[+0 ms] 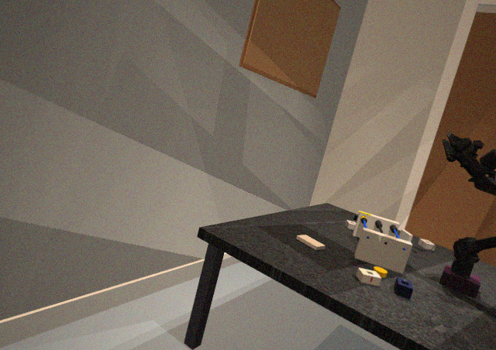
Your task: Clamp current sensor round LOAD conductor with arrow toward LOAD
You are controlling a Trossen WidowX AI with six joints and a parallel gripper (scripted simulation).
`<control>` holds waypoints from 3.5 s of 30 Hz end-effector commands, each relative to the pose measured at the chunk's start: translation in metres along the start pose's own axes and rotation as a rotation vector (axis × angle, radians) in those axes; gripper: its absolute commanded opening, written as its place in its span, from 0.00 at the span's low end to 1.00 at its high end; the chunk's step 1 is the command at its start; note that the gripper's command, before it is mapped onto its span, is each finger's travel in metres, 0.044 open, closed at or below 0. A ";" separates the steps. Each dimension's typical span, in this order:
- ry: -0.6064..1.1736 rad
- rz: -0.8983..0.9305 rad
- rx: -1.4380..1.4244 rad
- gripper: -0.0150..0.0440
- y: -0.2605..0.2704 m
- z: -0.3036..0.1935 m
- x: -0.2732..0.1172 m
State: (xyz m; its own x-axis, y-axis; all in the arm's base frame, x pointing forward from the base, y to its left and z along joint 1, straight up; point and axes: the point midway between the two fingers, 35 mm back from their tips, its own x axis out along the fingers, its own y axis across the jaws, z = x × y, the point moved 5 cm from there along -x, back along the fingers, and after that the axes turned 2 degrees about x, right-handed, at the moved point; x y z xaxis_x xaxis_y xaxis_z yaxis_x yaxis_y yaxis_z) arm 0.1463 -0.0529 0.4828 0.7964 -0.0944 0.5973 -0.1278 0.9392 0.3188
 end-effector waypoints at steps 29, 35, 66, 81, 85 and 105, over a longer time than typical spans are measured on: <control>1.118 -0.303 -0.335 1.00 -0.088 -0.253 0.052; 1.407 -0.476 -0.291 1.00 -0.140 -0.277 0.062; 1.744 -0.530 -0.264 0.81 -0.185 -0.282 0.022; 1.962 -0.031 -0.410 0.81 -0.153 -0.263 -0.145; 1.963 -0.024 -0.411 0.81 -0.153 -0.264 -0.147; 1.962 -0.024 -0.411 0.81 -0.164 -0.292 -0.156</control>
State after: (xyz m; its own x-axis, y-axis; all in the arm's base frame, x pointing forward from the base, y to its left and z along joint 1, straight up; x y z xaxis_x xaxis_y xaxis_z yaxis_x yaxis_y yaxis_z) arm 0.2142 -0.0960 0.1286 0.2817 0.0431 -0.9585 -0.2202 0.9752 -0.0208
